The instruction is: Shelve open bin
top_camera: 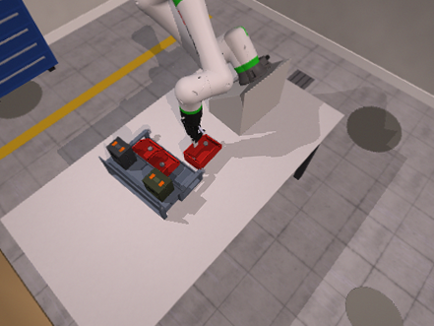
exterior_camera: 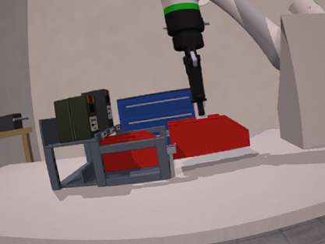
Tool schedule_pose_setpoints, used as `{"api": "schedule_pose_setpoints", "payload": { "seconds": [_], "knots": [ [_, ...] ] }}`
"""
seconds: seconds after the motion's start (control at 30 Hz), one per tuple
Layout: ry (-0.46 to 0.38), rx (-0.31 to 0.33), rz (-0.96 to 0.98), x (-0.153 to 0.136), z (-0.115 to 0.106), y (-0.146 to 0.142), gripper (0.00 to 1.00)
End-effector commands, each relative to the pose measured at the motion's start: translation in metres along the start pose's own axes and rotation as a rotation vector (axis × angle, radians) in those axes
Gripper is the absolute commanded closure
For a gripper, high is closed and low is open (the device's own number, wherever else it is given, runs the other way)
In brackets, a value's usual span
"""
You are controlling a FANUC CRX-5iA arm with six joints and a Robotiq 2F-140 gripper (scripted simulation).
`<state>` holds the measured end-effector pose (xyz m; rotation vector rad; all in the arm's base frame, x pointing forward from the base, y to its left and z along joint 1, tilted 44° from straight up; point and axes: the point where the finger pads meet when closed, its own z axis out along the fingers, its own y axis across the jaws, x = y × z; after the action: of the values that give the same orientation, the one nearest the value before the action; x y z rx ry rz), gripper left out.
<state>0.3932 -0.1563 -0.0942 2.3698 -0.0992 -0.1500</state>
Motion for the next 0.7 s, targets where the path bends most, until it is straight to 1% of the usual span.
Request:
{"api": "schedule_pose_setpoints", "payload": {
  "seconds": [0.0,0.5,0.67],
  "knots": [
    [0.0,0.0,0.0,0.0002,-0.0002,-0.0001,1.0],
    [-0.005,0.0,0.0,0.0005,-0.0004,-0.0001,1.0],
    [-0.02,0.0,0.0,0.0012,-0.0011,0.0,1.0]
  ]
}}
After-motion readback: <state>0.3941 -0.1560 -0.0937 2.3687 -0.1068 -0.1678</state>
